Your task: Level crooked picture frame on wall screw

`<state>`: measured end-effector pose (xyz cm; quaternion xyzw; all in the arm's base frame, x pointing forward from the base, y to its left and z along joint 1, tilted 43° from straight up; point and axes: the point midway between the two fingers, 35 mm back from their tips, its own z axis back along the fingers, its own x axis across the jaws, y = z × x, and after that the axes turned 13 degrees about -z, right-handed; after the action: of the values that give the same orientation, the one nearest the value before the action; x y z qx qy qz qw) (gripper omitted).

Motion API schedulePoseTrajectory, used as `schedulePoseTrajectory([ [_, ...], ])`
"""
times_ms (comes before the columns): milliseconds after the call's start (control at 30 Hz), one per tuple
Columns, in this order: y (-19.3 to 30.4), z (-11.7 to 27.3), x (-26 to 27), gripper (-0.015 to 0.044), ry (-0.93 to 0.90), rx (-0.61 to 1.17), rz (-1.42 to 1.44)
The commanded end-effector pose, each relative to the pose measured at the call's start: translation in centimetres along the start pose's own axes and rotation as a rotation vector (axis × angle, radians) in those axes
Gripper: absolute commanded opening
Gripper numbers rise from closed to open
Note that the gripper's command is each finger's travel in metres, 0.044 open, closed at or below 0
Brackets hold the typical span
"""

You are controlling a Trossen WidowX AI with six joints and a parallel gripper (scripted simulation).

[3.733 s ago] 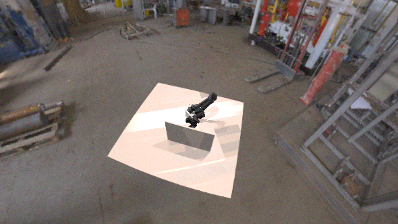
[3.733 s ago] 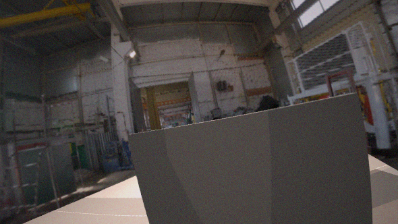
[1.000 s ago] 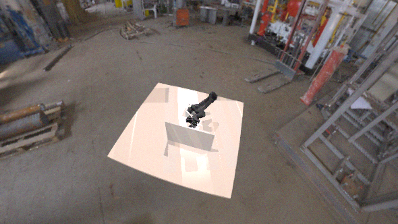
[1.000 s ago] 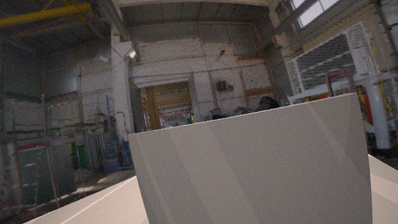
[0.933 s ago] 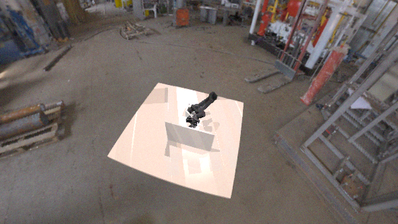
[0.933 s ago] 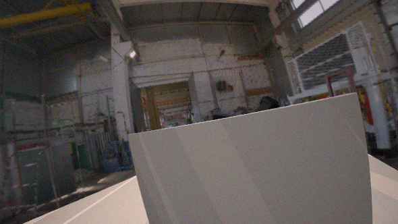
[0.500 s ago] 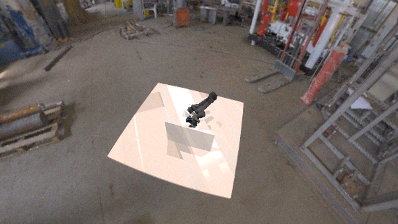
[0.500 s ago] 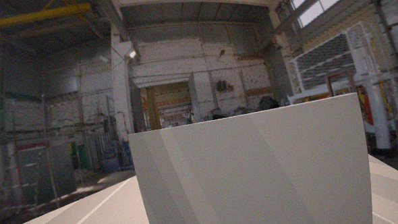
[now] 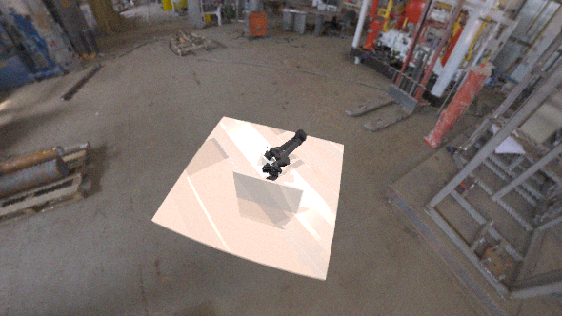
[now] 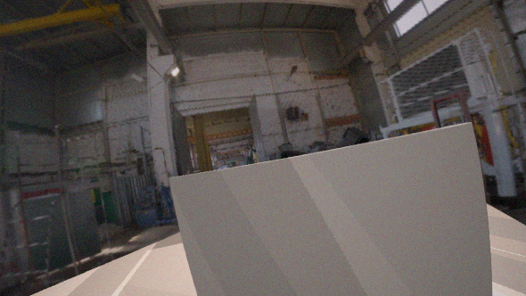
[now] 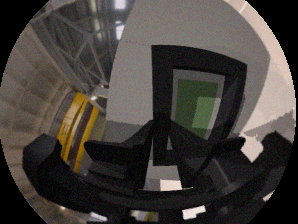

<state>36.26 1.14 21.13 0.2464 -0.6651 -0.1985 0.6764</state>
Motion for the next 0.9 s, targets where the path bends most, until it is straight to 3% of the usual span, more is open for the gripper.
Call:
schedulePoseTrajectory([
  [0,-0.14,0.01,0.22,0.0,-0.008,-0.003,-0.004],
  [867,-0.66,0.01,0.35,0.0,-0.008,-0.003,-0.003],
])
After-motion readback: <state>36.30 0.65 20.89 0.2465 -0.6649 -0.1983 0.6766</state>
